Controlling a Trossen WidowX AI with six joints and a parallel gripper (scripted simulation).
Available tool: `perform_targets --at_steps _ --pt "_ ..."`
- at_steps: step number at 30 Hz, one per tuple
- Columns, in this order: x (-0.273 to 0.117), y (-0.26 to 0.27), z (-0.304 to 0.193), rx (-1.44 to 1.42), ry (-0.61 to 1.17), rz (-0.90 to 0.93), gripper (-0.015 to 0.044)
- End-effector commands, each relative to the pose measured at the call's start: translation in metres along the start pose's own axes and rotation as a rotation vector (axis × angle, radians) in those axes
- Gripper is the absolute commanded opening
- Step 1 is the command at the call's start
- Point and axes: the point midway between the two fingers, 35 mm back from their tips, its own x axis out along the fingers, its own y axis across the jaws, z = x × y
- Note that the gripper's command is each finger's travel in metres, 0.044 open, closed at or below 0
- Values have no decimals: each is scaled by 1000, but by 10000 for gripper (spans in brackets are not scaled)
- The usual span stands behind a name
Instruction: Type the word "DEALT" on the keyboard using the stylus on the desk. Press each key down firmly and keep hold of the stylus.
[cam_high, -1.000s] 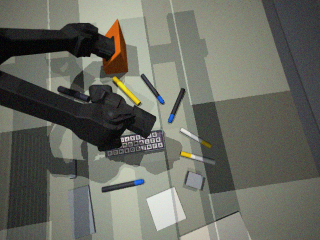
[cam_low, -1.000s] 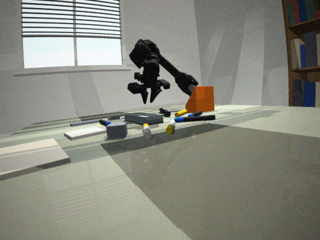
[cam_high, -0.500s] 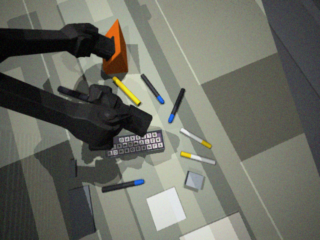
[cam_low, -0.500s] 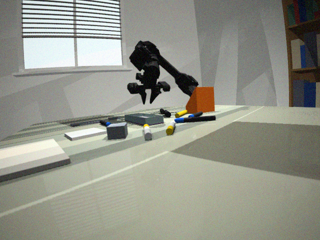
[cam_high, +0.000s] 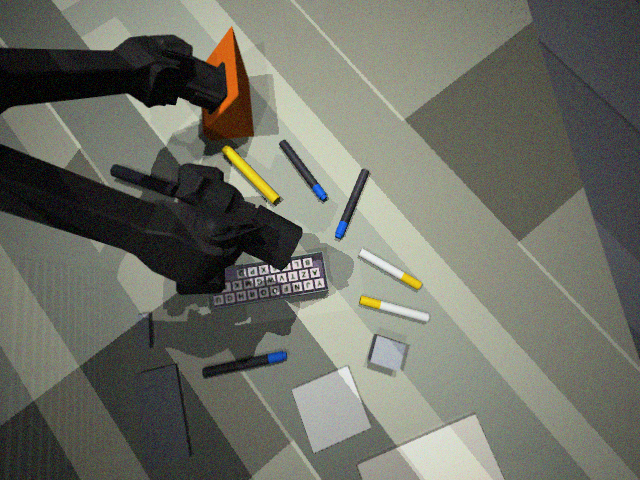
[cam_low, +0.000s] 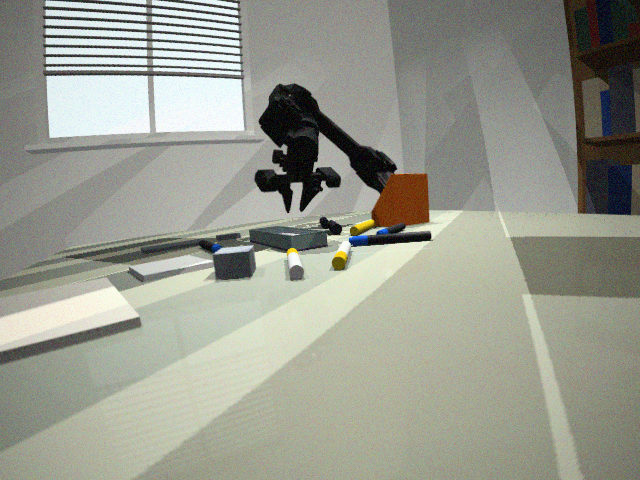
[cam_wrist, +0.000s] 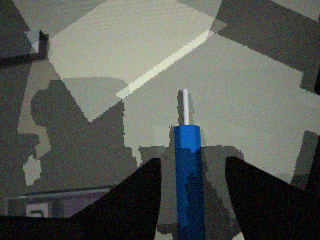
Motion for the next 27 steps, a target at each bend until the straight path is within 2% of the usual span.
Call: perform_targets --at_steps 1,27 --pt "4 -1 -2 -8 -3 1 150" --pt "17 -1 -9 -7 -3 1 150"
